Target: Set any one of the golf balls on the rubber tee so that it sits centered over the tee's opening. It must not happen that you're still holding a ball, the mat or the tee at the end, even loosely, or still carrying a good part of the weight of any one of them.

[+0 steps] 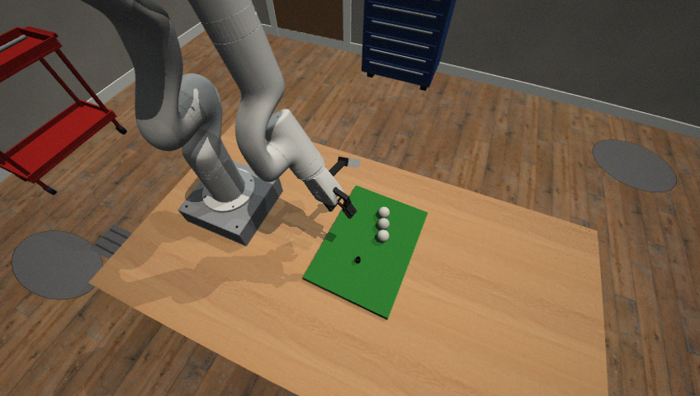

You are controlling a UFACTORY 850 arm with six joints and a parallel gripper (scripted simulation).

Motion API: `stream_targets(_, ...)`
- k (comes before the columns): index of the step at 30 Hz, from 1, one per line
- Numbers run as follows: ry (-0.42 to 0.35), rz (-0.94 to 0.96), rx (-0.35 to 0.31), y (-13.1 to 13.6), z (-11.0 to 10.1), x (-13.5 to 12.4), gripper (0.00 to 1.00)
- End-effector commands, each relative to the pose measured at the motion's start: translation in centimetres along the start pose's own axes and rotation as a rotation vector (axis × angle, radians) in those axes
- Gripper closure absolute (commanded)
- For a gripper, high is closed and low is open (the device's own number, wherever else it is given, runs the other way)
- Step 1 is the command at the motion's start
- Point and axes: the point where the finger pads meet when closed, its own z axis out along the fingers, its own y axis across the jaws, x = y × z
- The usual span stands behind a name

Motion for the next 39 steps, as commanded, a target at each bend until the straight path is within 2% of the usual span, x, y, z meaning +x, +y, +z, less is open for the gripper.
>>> stream_targets(1, 0.001, 0.0, -0.002, 0.1, 0.0, 0.0, 0.0)
stream_targets(19, 0.004, -0.007, 0.007, 0.1, 0.2, 0.3, 0.0)
stream_targets(21, 0.02, -0.048, 0.054, 0.4, 1.4, 1.8, 0.0)
stream_targets(24, 0.061, -0.193, 0.209, 0.6, 4.8, 5.8, 0.0)
stream_targets(32, 0.051, -0.41, 0.386, -0.8, 9.4, 9.4, 0.0)
stream_targets(34, 0.051, -0.41, 0.386, -0.8, 9.4, 9.4, 0.0)
stream_targets(35, 0.055, -0.488, 0.459, -1.0, 11.1, 10.8, 0.0)
stream_targets(39, 0.052, -0.573, 0.546, -0.8, 13.1, 12.3, 0.0)
